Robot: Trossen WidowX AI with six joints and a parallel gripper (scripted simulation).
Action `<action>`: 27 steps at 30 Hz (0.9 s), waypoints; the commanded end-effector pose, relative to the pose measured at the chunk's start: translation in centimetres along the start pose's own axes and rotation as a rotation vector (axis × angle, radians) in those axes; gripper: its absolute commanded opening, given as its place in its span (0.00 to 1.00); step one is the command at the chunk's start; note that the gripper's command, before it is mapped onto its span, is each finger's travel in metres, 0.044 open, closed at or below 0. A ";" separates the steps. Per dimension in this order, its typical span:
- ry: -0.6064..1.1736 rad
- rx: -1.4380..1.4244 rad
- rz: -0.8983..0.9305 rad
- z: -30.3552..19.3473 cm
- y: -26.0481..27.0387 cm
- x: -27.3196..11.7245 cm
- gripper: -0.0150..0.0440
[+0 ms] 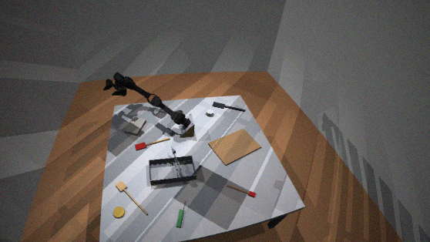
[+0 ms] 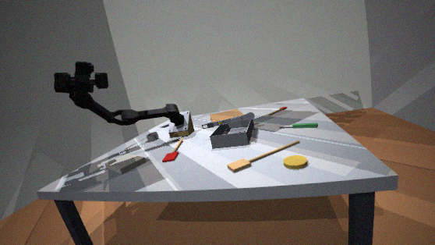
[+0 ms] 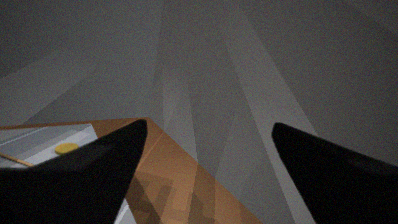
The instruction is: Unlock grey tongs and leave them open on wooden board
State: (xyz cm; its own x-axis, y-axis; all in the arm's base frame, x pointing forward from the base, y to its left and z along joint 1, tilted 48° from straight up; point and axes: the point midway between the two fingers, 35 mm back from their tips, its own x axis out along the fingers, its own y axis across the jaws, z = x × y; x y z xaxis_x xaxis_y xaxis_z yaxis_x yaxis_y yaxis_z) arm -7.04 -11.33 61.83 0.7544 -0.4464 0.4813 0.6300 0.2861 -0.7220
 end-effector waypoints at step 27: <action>0.079 -0.085 0.308 5.4 13.3 9.1 1.00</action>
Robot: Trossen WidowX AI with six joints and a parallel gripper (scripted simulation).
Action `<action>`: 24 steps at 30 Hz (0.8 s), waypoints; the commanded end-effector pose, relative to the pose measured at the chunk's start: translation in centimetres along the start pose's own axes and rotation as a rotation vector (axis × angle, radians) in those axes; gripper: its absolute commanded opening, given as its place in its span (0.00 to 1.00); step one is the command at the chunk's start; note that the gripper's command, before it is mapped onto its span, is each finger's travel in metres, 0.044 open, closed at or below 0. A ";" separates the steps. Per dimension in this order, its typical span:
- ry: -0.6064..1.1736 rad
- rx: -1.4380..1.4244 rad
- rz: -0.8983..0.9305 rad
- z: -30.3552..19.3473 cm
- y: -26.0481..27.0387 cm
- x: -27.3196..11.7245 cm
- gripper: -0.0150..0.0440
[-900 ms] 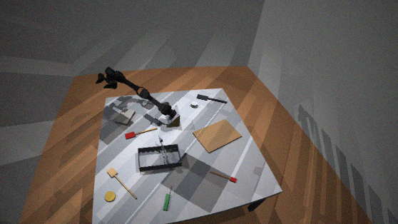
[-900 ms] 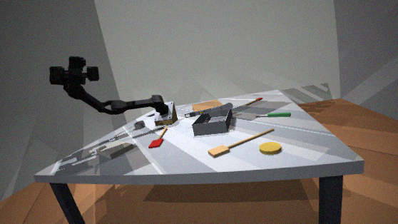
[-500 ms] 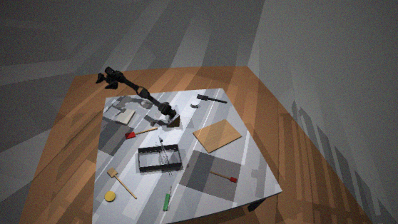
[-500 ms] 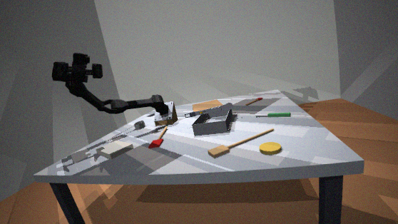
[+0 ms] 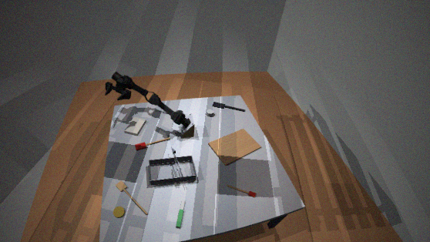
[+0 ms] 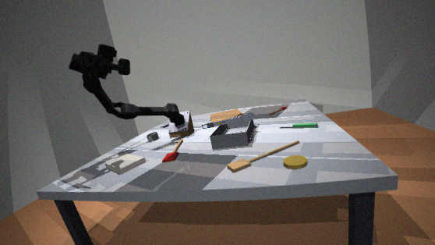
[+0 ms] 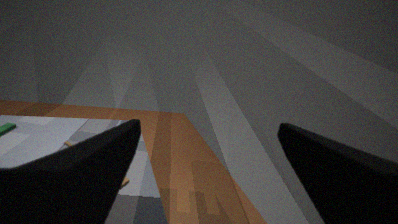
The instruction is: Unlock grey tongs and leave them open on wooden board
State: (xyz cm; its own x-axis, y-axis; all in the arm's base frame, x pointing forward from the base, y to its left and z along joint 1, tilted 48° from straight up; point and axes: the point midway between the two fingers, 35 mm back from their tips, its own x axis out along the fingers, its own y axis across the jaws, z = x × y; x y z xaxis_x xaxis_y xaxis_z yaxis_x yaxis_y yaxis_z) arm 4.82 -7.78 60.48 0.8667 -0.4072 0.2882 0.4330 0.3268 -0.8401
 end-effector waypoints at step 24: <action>0.273 -0.050 0.390 1.0 17.4 13.9 1.00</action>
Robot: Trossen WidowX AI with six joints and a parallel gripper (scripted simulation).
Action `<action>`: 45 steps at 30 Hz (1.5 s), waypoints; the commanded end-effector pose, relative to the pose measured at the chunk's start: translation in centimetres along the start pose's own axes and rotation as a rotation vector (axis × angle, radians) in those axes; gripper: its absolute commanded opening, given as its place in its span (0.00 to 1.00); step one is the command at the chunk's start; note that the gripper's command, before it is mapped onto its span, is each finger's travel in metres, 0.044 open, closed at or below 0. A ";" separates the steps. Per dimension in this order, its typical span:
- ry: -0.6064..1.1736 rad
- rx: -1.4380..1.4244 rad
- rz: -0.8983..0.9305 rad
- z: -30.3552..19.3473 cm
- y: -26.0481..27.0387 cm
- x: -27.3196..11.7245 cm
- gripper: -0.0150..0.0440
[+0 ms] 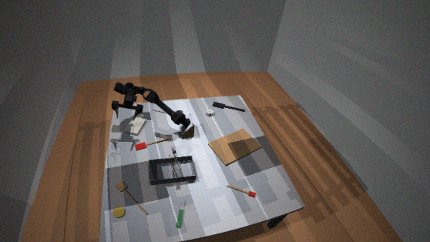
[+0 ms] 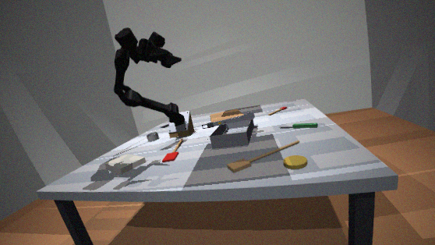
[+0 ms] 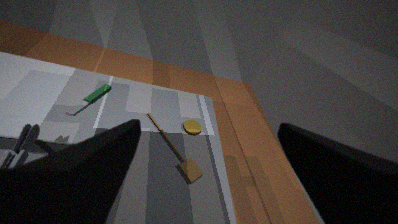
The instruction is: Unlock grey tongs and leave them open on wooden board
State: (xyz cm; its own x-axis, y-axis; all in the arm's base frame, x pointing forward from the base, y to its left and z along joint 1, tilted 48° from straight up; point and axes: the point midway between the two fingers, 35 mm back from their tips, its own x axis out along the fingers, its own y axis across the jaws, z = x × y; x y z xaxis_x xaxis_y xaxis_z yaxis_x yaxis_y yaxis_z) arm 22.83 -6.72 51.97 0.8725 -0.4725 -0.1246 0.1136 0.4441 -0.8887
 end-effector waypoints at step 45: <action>1.209 0.075 0.294 -15.0 34.0 19.8 1.00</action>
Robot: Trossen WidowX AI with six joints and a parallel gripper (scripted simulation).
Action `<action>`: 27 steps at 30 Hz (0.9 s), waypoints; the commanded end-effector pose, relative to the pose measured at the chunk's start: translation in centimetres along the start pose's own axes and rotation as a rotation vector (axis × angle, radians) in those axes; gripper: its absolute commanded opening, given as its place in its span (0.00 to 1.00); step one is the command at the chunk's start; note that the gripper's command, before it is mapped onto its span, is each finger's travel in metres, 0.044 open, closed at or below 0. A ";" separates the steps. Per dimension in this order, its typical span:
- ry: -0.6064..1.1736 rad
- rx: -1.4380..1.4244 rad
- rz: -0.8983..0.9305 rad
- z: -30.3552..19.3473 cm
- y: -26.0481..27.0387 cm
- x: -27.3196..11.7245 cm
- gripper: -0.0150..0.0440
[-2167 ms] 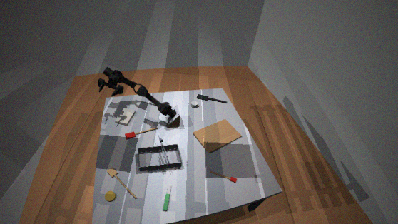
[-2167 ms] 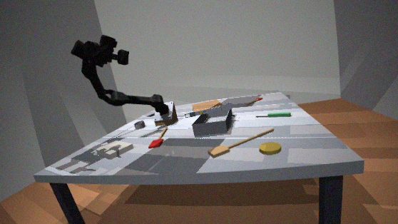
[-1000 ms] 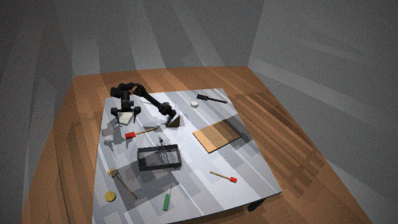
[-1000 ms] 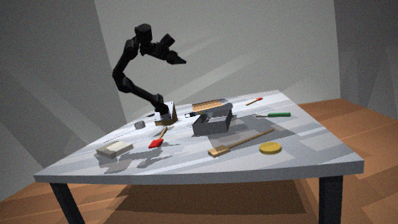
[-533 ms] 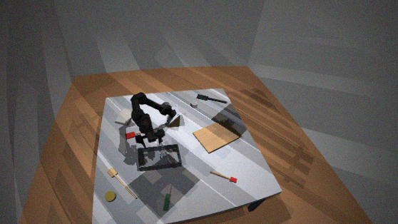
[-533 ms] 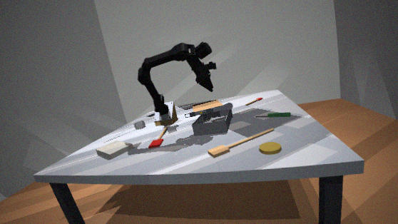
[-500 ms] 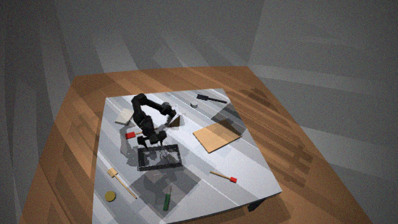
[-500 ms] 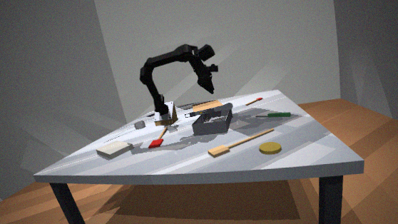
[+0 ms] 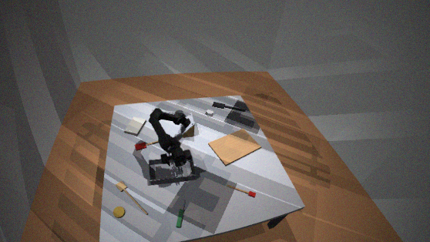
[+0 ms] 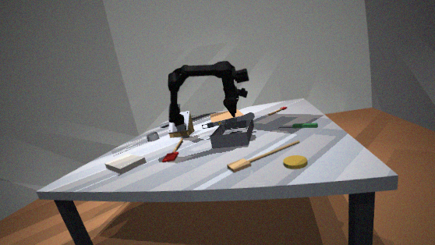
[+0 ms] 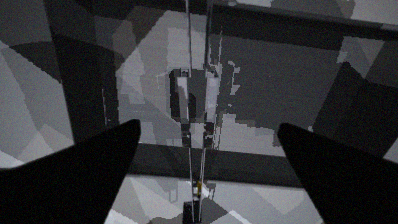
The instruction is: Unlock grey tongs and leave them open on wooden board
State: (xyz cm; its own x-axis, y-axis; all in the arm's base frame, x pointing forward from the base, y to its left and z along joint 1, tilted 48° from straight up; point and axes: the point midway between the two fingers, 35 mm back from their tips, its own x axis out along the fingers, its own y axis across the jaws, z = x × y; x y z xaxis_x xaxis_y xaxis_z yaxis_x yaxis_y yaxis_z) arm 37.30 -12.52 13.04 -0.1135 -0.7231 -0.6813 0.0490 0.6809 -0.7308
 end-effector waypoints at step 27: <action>0.007 0.002 -0.007 -0.3 0.3 3.2 1.00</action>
State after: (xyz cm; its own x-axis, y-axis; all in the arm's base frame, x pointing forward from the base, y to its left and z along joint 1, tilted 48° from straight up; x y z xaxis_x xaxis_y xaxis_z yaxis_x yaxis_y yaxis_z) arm 36.88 -14.01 11.01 -0.1174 -0.7231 -0.6807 0.0564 0.6795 -0.7316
